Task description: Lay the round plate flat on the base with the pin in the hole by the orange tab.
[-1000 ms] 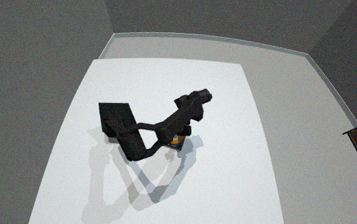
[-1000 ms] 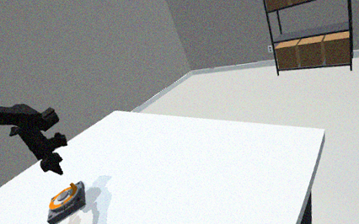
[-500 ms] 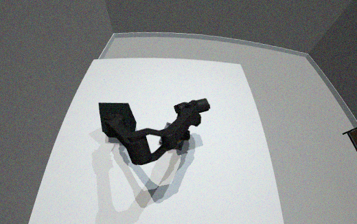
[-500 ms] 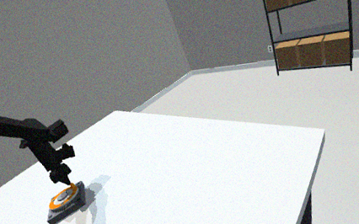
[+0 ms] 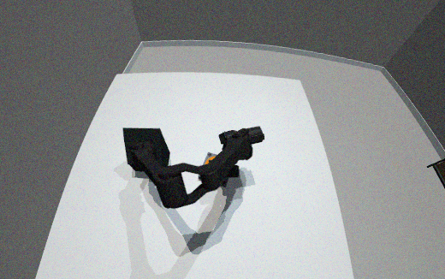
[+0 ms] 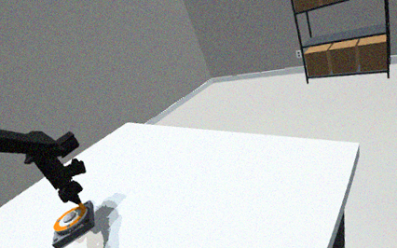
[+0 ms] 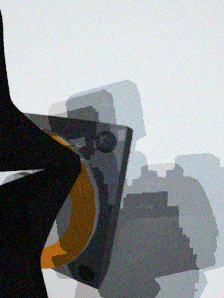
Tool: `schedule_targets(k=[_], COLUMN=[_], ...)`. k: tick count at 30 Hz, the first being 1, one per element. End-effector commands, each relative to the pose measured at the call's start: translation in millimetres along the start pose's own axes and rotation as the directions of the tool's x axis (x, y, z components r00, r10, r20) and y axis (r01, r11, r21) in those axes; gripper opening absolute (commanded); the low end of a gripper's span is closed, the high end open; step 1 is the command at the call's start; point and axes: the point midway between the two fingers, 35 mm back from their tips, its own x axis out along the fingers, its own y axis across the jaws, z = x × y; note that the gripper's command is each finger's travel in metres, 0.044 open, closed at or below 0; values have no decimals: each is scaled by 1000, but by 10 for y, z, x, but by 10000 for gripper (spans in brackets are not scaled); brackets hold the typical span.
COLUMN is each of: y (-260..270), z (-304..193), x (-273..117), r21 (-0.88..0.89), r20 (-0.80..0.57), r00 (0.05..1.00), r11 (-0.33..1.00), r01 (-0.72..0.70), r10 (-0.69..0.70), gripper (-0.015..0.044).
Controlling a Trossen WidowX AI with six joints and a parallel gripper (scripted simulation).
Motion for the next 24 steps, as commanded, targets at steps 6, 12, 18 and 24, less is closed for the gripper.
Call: schedule_targets(k=[6,12,18,24], y=[-100,-137,-173,-196], z=[29,36,42,41], x=[7,7,7,5], r21=[9,9,9,9], r20=[2,2,2,2], r00=[1000,1000,1000,1000], r11=[1000,1000,1000,1000], r01=[8,8,8,8], r10=[-8,-8,-8,-8], gripper=[0,0,0,0])
